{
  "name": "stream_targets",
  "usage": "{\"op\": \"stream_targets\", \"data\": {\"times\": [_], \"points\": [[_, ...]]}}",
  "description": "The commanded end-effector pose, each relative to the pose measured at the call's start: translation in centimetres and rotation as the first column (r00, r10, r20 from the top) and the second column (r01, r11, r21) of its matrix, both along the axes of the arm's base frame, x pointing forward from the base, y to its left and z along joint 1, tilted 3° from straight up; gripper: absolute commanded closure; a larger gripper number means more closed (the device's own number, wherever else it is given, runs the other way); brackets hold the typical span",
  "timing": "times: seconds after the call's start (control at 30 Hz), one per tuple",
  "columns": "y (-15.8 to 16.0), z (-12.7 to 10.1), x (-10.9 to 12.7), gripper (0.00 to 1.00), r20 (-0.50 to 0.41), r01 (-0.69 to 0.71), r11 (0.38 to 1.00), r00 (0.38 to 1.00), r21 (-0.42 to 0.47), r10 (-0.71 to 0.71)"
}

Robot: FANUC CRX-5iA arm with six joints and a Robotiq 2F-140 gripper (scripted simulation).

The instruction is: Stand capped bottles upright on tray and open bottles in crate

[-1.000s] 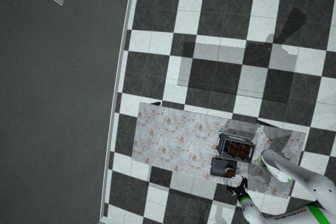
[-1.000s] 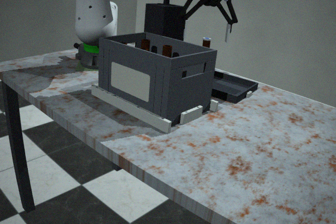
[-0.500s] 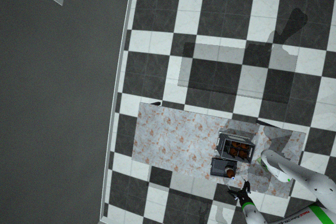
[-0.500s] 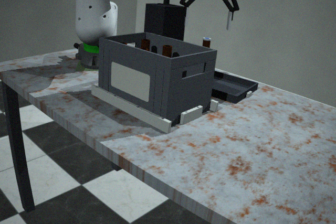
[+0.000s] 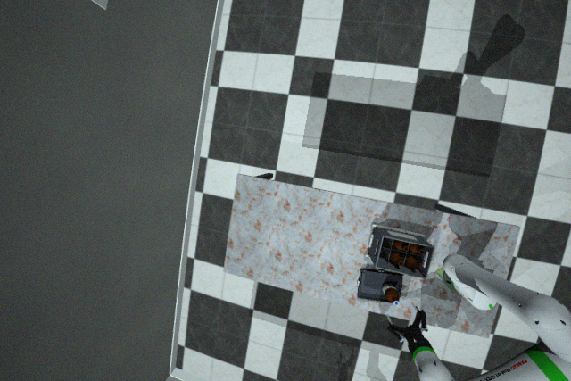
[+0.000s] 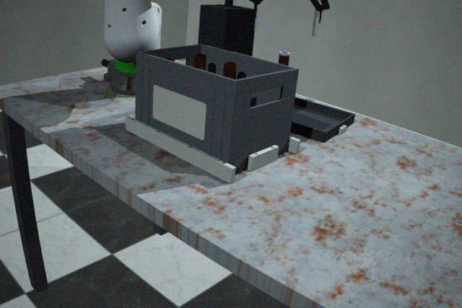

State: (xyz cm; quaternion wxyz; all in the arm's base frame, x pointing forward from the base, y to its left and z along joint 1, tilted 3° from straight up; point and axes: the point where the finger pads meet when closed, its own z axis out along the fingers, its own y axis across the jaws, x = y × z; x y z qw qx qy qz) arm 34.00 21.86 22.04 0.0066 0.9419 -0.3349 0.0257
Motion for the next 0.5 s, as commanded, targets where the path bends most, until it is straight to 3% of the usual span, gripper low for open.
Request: {"op": "stream_targets", "data": {"times": [0.0,0.47], "points": [[0.0,0.3,0.0,0.00,0.000,0.000,1.000,1.000,0.000,0.000],[0.1,4.3,-0.2,0.00,0.000,0.000,1.000,1.000,0.000,0.000]]}}
